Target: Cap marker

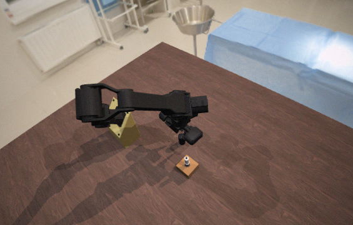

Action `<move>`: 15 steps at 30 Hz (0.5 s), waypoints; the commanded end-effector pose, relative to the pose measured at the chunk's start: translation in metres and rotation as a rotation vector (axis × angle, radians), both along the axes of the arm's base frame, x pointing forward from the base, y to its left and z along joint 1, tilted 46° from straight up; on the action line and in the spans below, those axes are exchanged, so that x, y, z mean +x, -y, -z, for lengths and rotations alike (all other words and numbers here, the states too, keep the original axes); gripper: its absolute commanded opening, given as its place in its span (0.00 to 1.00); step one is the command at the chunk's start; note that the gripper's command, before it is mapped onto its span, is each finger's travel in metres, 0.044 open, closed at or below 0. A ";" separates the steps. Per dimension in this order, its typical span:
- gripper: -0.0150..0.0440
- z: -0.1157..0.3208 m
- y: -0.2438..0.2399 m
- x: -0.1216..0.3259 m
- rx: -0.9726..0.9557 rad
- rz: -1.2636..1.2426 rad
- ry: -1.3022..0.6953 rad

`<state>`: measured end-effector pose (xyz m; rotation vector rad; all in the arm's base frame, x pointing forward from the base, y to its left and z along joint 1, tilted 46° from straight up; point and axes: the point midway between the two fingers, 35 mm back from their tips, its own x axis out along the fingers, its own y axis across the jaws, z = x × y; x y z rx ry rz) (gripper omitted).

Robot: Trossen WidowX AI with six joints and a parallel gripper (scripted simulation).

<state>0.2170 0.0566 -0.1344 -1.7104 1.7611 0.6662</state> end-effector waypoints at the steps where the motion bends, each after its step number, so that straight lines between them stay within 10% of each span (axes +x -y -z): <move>1: 0.66 0.004 0.005 0.001 -0.003 -0.006 -0.001; 15: 0.66 0.020 0.021 0.000 -0.005 -0.006 0.000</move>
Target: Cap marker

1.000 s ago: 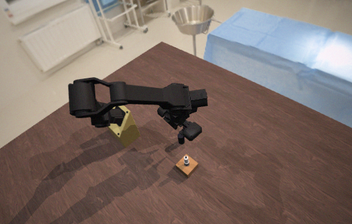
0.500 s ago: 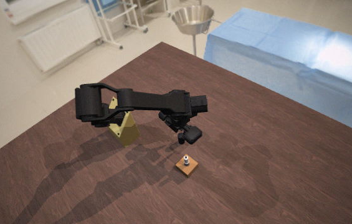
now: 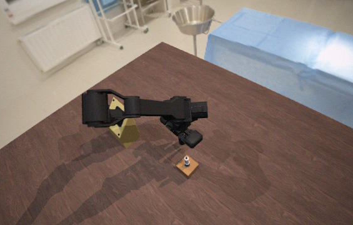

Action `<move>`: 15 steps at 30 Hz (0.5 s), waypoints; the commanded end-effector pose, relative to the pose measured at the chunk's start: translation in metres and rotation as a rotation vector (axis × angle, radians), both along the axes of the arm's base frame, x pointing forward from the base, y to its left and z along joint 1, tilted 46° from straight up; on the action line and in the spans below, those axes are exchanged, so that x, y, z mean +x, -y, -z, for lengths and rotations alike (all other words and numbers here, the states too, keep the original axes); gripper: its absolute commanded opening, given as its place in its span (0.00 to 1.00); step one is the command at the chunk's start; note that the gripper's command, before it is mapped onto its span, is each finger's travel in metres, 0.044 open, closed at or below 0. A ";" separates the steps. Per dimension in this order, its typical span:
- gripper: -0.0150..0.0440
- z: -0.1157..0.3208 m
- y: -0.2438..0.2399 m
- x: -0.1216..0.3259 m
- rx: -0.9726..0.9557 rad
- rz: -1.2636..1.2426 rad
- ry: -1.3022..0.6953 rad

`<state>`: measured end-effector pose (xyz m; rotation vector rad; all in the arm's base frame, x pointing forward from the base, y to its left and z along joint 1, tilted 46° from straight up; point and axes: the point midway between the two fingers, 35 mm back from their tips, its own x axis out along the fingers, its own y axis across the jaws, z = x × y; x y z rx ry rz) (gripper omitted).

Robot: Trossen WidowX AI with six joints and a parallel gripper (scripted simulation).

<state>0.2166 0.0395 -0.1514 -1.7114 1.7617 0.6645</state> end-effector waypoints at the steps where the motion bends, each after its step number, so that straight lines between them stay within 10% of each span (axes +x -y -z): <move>1: 0.66 0.004 0.005 0.000 -0.004 -0.006 -0.001; 15: 0.41 0.006 0.008 0.000 -0.005 -0.006 -0.001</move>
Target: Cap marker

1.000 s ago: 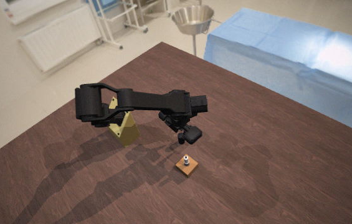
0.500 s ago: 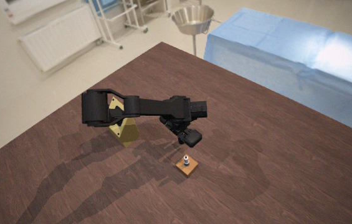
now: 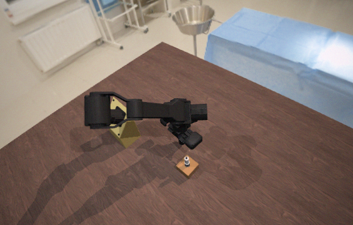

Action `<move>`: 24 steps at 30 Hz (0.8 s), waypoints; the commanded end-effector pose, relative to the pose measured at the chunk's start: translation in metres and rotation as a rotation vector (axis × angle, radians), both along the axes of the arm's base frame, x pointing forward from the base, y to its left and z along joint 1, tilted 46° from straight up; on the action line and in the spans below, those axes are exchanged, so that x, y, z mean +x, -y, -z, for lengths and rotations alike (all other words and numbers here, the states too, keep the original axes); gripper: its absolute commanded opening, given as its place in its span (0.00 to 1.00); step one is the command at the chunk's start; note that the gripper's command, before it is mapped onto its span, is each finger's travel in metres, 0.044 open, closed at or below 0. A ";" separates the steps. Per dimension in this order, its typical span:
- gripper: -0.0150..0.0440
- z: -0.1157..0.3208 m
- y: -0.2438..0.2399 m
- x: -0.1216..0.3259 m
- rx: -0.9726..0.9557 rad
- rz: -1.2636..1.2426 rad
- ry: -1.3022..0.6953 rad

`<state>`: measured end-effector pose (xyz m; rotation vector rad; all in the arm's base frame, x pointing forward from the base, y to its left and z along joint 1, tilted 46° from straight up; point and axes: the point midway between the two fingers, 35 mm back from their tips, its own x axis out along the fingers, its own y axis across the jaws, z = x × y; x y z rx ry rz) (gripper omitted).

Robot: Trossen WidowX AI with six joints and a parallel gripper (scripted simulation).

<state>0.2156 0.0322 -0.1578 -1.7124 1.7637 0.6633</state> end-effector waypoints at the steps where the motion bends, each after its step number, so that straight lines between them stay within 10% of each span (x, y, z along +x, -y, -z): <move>1: 0.40 0.000 0.000 0.000 -0.003 -0.006 0.000; 6: 0.25 -0.003 -0.003 0.000 -0.002 -0.007 0.000; 24: 0.25 -0.042 -0.043 0.000 0.001 -0.006 -0.001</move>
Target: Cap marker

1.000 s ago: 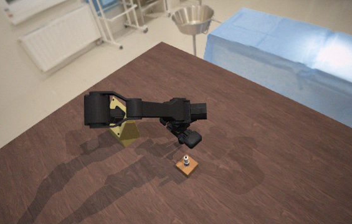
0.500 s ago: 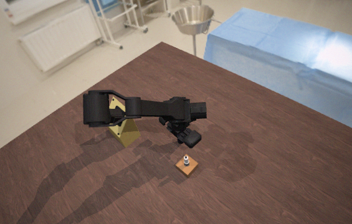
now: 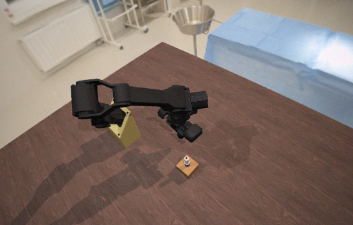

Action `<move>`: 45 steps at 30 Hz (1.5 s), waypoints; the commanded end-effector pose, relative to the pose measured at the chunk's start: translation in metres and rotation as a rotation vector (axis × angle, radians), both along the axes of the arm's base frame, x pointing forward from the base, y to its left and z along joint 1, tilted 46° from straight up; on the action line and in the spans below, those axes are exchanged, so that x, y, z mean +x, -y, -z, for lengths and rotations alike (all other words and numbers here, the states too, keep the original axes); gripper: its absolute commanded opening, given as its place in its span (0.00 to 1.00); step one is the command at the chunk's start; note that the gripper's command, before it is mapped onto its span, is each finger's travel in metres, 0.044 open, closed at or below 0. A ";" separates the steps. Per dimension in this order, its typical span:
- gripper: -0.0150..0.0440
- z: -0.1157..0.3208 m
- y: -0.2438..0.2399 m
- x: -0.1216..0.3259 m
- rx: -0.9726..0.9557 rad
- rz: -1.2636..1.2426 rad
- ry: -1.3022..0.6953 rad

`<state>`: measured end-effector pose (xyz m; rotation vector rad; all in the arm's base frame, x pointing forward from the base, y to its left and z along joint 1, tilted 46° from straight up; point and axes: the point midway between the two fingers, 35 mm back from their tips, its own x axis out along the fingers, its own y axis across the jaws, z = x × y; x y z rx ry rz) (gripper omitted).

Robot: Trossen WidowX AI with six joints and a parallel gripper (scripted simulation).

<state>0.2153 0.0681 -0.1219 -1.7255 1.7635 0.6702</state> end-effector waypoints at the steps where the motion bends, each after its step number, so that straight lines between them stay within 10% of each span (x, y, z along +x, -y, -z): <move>1: 0.25 -0.006 -0.008 0.000 0.006 0.004 0.005; 45: 0.25 -0.093 0.011 0.099 0.002 0.004 0.009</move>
